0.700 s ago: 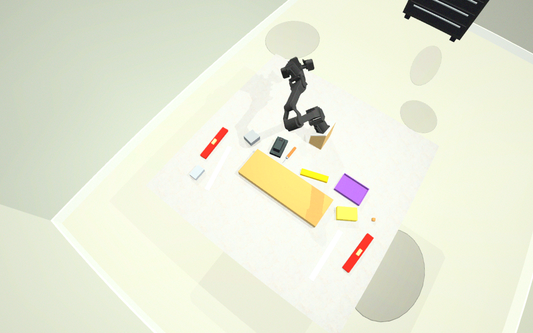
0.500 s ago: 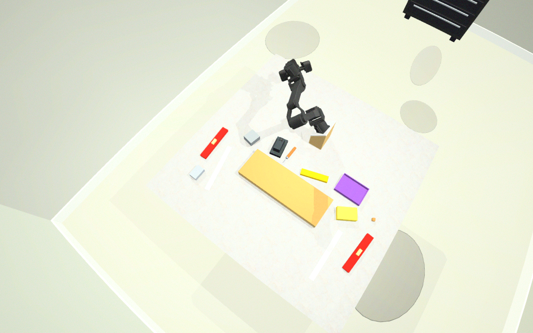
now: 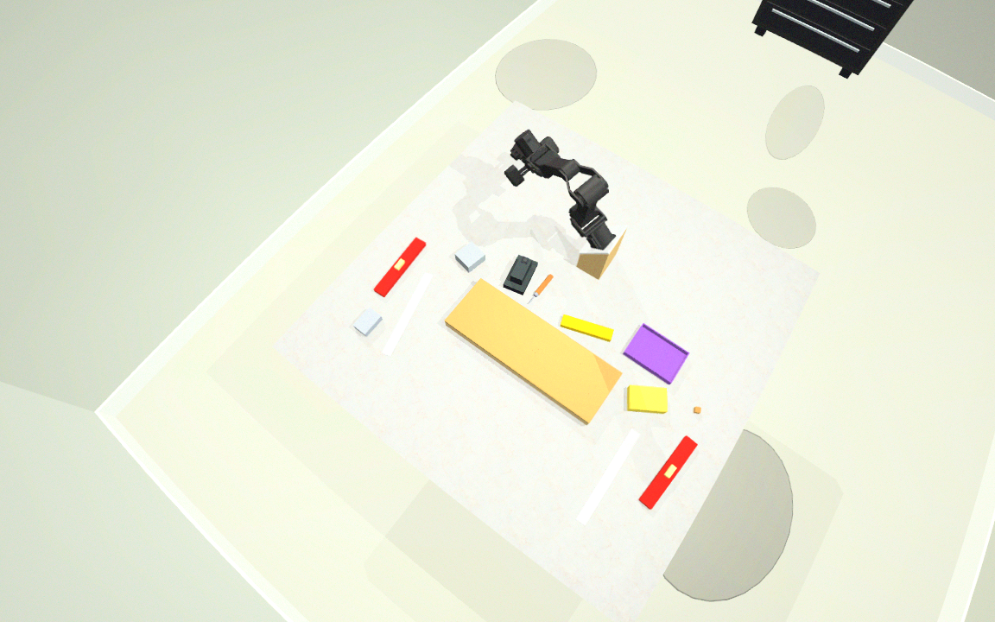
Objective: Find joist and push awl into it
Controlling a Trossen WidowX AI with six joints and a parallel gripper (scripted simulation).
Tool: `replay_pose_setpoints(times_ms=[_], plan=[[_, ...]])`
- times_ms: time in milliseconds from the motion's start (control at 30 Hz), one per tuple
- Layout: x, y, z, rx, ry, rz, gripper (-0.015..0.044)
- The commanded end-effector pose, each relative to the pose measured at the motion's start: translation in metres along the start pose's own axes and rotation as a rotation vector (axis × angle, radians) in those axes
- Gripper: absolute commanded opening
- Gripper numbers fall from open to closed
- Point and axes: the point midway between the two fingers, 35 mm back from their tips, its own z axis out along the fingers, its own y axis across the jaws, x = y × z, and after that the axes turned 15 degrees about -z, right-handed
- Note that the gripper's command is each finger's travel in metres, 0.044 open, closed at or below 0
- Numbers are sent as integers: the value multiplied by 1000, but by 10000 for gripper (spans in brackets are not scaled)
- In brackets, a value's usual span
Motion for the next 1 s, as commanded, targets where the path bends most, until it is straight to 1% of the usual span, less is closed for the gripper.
replay_pose_setpoints(times_ms=[0, 133, 300, 433, 600, 800, 967], plan=[[6, 29, 3, -92, 41, -77, 440], [15, 74, -1, -239, 85, -210, 440], [27, 128, -17, -424, 109, -402, 440], [38, 169, -37, -572, 95, -559, 440], [49, 215, -72, -754, 38, -757, 440], [69, 253, -121, -942, -66, -1037, 440], [84, 262, -147, -1019, -136, -1229, 440]])
